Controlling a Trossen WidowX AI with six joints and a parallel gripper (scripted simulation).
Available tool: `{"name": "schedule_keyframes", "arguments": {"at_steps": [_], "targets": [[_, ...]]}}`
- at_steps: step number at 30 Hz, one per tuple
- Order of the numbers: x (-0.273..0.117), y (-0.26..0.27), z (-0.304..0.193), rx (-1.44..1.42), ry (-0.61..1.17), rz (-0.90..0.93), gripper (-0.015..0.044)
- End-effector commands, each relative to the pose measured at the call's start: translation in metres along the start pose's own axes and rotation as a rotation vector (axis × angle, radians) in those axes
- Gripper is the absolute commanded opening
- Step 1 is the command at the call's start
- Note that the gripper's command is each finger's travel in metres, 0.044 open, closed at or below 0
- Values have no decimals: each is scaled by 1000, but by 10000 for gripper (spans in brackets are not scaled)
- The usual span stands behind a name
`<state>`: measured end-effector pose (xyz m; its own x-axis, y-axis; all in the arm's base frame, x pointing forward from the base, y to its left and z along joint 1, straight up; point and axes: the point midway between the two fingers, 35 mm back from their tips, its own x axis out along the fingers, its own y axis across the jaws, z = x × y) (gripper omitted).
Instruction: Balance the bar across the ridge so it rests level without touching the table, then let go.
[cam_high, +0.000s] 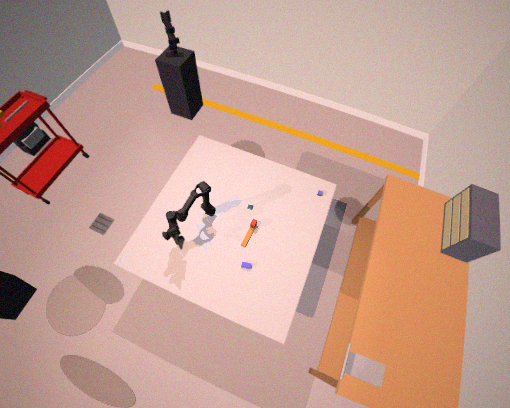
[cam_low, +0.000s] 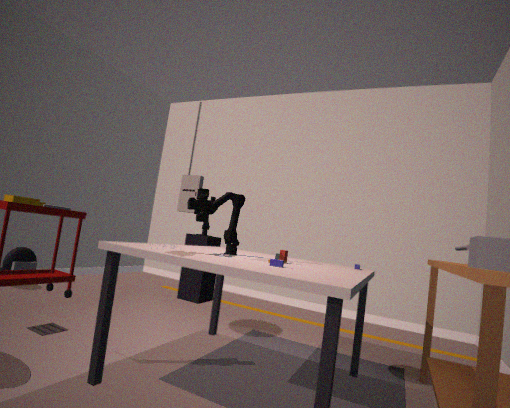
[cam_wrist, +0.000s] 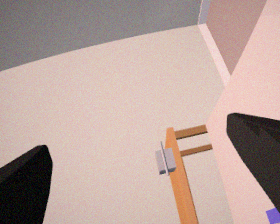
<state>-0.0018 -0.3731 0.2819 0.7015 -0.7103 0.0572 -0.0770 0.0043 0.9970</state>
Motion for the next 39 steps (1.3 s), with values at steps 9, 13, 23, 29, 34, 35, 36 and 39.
{"name": "schedule_keyframes", "arguments": {"at_steps": [9,13,23,29,34,35,36,39], "targets": [[34,-6,-10,77,32,-42,315],[52,-10,-18,112,49,-69,315],[90,-26,-52,164,119,-151,315],[107,-35,-72,189,156,-202,315],[120,-36,-94,148,202,-220,315],[123,-37,-98,146,209,-227,315],[125,-37,-102,145,215,-234,315],[132,-41,-111,159,224,-262,315]]}}
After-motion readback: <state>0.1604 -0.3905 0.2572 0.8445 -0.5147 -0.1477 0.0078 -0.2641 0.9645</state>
